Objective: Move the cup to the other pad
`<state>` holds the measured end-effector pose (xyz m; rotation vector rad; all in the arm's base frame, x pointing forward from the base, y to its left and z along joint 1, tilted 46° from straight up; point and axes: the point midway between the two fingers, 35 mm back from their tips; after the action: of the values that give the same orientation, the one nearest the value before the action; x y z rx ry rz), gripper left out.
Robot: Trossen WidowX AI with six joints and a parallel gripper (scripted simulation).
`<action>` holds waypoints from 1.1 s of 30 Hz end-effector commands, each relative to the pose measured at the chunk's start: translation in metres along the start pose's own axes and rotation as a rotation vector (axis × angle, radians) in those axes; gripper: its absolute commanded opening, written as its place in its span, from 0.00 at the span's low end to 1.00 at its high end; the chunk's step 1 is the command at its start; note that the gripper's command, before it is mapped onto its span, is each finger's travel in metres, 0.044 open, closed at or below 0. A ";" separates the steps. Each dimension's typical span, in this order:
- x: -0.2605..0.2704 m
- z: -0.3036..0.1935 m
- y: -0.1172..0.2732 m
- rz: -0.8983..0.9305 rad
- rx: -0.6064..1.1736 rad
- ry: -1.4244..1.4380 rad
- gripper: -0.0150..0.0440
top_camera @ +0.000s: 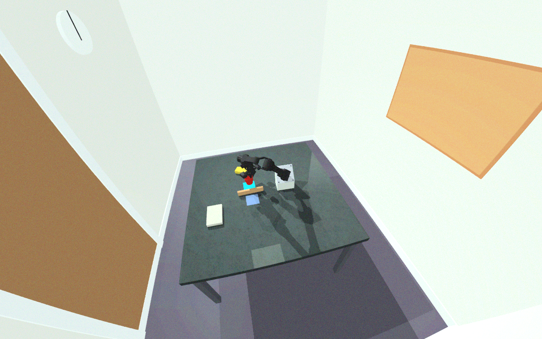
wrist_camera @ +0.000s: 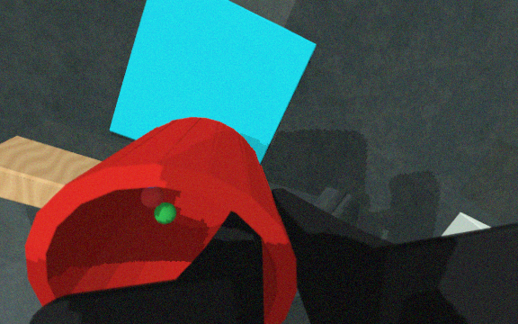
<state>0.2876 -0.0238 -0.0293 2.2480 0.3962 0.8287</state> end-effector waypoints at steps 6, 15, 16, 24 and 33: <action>-0.008 0.017 0.003 -0.001 -0.006 0.008 0.25; -0.014 0.026 0.001 -0.001 -0.006 0.008 0.25; -0.014 0.026 0.000 -0.001 -0.006 0.008 0.25; -0.014 0.027 -0.014 -0.001 -0.006 0.008 0.25; -0.014 0.029 -0.030 -0.001 -0.006 0.009 0.25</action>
<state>0.2966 -0.0287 -0.0685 2.2300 0.4007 0.8477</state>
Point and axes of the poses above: the point midway between the two fingers, 35 mm back from their tips, its own y axis back along the fingers, its own x axis across the jaws, z = x × y, and after that the axes turned 5 degrees about y, right-handed
